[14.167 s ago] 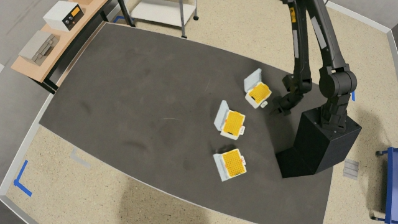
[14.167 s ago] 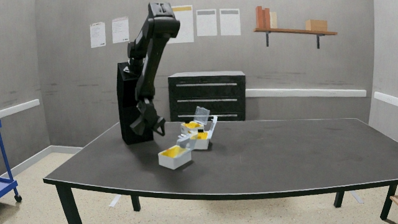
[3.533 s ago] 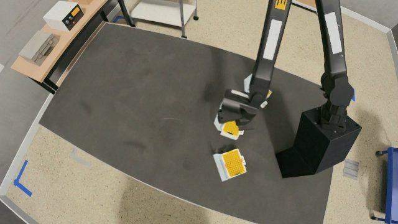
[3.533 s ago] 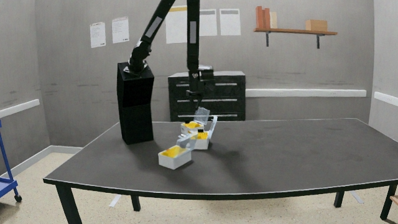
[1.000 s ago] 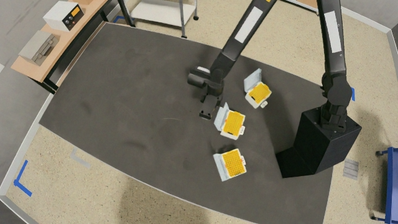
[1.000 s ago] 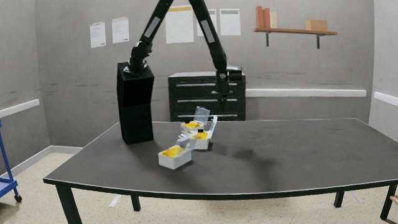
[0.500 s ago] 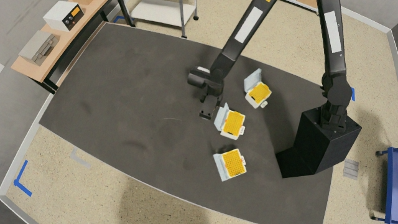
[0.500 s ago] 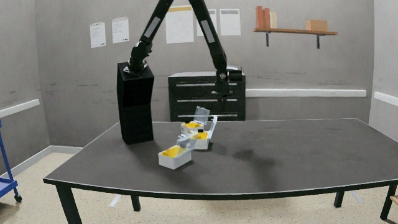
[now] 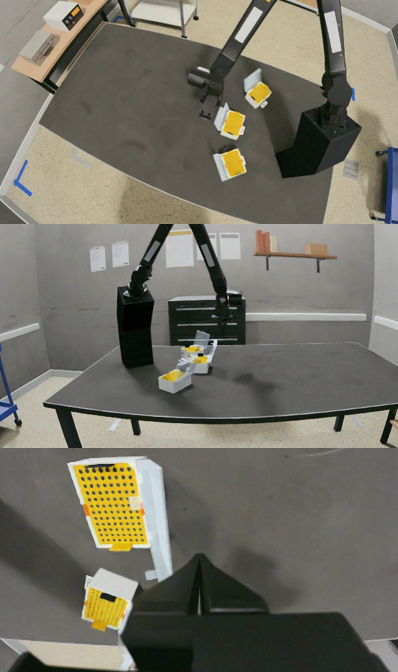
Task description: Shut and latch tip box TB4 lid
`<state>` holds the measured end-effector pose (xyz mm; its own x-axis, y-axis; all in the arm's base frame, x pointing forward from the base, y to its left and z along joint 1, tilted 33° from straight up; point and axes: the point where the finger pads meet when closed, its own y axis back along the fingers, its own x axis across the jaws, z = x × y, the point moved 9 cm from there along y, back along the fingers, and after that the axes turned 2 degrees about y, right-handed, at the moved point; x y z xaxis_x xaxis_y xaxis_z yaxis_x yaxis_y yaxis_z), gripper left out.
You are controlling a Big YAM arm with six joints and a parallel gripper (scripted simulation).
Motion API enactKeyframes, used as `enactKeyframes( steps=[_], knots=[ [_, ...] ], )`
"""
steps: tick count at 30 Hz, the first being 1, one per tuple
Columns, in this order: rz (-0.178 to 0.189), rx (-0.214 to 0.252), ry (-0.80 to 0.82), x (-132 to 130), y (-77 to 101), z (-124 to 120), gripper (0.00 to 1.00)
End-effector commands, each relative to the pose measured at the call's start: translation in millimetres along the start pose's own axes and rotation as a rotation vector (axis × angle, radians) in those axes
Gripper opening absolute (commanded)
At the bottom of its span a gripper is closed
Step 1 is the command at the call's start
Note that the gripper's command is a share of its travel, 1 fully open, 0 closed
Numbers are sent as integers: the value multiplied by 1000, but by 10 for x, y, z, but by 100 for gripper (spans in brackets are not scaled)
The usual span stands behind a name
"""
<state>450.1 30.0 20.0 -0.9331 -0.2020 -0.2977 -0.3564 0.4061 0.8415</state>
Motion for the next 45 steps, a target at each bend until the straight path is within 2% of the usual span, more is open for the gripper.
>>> enactKeyframes(
  steps=[1,20,23,45],
  knots=[
    [5,1,-8,-36,-68,-64,0],
    [5,1,-8,-36,-68,-64,0],
    [-9,1,-11,-87,-125,-65,0],
    [-6,1,-10,-63,-466,-64,0]
  ],
)
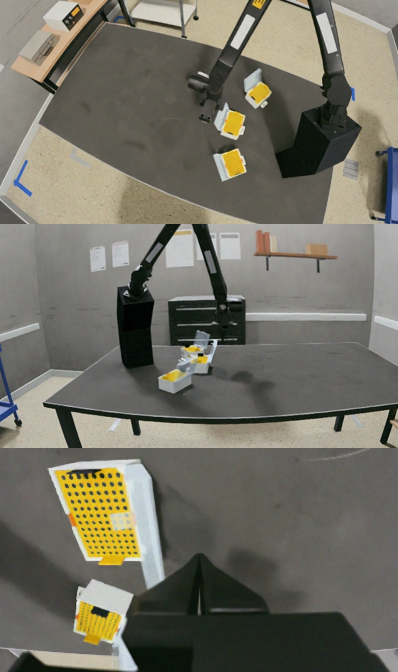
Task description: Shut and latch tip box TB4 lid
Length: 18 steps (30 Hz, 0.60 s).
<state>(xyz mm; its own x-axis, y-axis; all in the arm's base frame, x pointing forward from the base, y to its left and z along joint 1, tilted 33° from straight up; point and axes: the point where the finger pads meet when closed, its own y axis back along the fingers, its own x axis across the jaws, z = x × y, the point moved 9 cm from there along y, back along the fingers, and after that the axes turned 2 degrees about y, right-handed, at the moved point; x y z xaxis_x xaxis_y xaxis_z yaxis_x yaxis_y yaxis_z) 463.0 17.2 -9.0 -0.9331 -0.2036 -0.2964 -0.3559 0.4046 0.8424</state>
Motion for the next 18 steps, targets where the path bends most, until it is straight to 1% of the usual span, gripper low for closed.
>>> enactKeyframes(
  steps=[1,6,8,11,13,15,18],
  knots=[
    [-6,3,-12,-54,-141,-74,0],
    [-5,3,-11,-48,-226,-74,0],
    [-5,3,-11,-48,-226,-74,0],
    [-5,3,-11,-45,-273,-74,0],
    [-5,4,-11,-45,-273,-74,0],
    [-15,5,-19,-66,-221,-102,0],
    [-14,5,-19,-61,-221,-101,0]
  ],
)
